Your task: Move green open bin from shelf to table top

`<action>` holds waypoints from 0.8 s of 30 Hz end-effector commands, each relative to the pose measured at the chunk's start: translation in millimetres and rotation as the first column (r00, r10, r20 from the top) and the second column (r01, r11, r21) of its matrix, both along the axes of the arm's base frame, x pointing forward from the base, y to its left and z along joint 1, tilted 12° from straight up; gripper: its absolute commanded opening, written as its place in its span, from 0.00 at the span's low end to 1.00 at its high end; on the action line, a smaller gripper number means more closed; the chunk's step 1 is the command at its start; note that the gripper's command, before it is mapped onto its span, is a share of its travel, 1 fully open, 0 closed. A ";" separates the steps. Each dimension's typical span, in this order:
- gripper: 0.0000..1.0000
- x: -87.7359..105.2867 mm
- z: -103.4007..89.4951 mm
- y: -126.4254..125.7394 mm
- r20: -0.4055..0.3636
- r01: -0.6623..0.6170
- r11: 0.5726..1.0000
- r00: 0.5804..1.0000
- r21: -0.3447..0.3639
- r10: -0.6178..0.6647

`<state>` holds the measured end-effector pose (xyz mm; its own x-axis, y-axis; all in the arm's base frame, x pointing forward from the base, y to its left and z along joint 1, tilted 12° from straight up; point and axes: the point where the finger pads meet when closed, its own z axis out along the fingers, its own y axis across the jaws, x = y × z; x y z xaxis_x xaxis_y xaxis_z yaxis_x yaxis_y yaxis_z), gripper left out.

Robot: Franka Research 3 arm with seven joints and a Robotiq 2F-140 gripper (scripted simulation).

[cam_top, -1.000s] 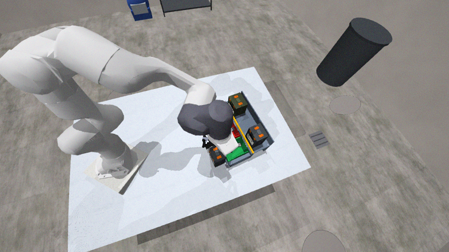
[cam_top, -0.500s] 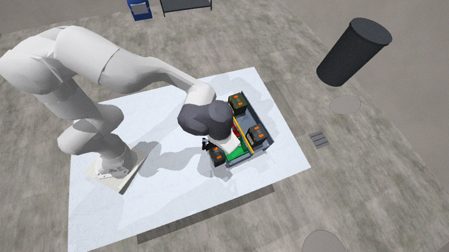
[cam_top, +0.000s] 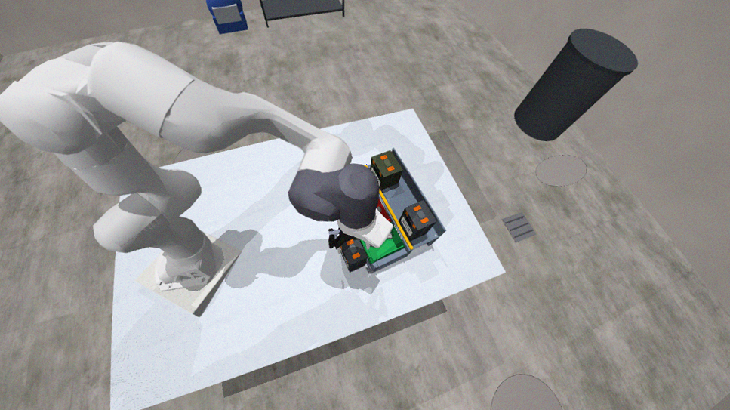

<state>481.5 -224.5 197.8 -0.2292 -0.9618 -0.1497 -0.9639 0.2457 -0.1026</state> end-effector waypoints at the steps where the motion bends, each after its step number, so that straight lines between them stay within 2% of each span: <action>1: 0.57 0.2 0.0 0.1 0.009 -0.051 0.999 0.999 -0.005 0.051; 5: 0.57 0.7 -0.4 0.8 0.043 -0.252 0.967 0.967 -0.028 0.253; 17: 0.57 0.7 -0.4 0.8 0.043 -0.252 0.967 0.967 -0.028 0.253; 18: 0.57 0.3 0.1 0.0 0.032 -0.204 0.979 0.978 -0.023 0.204; 24: 0.57 0.6 -0.5 1.0 0.043 -0.254 0.967 0.966 -0.028 0.255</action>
<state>481.6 -224.0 197.5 -0.0120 -0.9908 -0.1346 -0.9897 0.0309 -0.1398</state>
